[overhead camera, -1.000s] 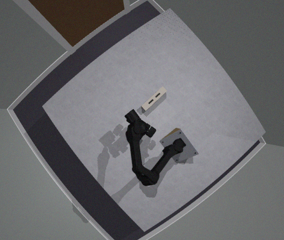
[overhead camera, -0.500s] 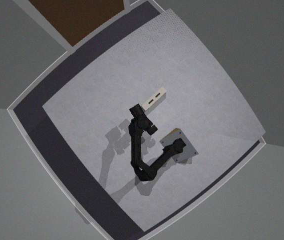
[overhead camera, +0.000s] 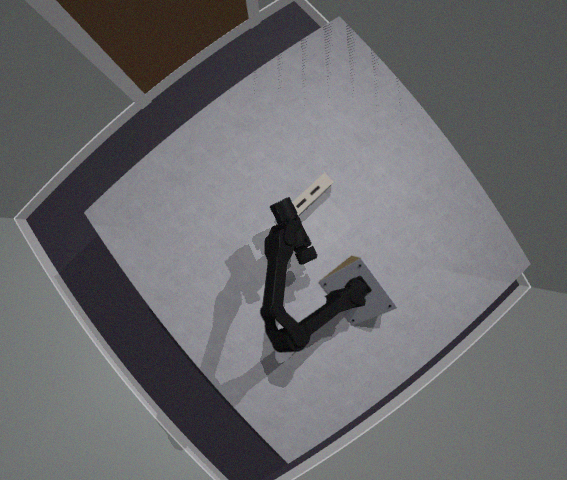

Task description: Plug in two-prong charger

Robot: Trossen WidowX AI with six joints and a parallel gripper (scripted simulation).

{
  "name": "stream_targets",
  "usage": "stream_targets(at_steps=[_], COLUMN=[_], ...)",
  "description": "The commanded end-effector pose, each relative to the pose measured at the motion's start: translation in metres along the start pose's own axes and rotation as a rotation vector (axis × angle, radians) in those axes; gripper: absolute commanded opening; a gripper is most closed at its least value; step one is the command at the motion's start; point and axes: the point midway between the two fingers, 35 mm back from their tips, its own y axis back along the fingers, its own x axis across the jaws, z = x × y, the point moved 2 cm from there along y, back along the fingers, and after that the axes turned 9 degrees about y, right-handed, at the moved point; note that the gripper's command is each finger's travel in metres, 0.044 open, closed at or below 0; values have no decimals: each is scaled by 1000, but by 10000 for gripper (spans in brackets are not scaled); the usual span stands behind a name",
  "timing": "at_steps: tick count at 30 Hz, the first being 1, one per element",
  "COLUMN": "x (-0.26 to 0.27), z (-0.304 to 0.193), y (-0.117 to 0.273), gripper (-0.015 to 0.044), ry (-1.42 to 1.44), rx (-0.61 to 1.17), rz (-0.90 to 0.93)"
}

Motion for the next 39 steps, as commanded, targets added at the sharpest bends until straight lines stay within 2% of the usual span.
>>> stream_targets(at_steps=[1, 39], x=[-1, 8], z=[-9, -94], y=[-1, -24], gripper=[0, 0], ry=[-62, -731], rx=[6, 4], rz=[2, 43])
